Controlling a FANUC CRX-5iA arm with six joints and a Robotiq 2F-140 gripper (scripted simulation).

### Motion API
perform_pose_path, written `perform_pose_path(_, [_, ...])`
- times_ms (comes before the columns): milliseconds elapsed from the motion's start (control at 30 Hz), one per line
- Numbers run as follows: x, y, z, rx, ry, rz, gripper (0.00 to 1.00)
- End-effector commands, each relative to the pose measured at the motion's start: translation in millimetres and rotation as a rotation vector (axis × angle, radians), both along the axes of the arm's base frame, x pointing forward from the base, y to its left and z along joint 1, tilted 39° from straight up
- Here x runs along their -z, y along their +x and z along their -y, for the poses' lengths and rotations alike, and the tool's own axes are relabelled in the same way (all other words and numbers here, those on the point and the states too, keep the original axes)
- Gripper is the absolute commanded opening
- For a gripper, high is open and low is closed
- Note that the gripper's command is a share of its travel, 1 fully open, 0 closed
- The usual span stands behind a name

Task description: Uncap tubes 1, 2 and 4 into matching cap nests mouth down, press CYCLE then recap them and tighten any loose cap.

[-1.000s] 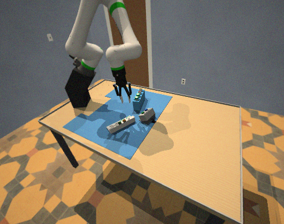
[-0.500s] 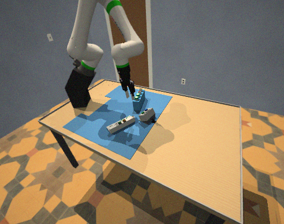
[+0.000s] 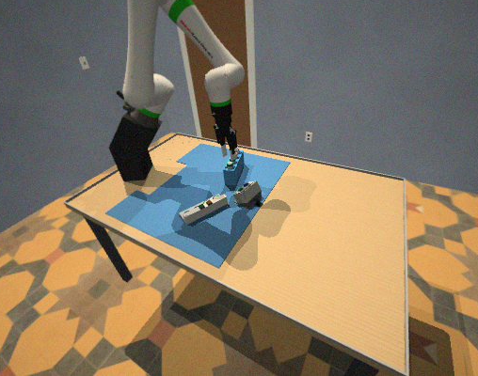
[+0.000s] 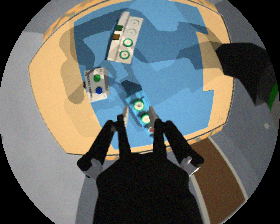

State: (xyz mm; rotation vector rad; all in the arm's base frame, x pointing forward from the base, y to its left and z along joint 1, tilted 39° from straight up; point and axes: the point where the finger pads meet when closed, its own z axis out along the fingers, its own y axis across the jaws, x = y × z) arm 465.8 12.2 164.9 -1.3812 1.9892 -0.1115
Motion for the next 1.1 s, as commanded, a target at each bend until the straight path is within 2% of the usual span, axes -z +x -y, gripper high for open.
perform_pose_path(0, [0.0,-1,-5,0.044,-0.048,-0.022,0.35])
perform_pose_path(133, [0.0,-1,-5,0.044,-0.048,-0.022,0.35])
perform_pose_path(533, [27.5,20,-13,0.044,-0.048,-0.022,0.35])
perform_pose_path(1067, [31.4,23,-15,0.044,-0.048,-0.022,0.35])
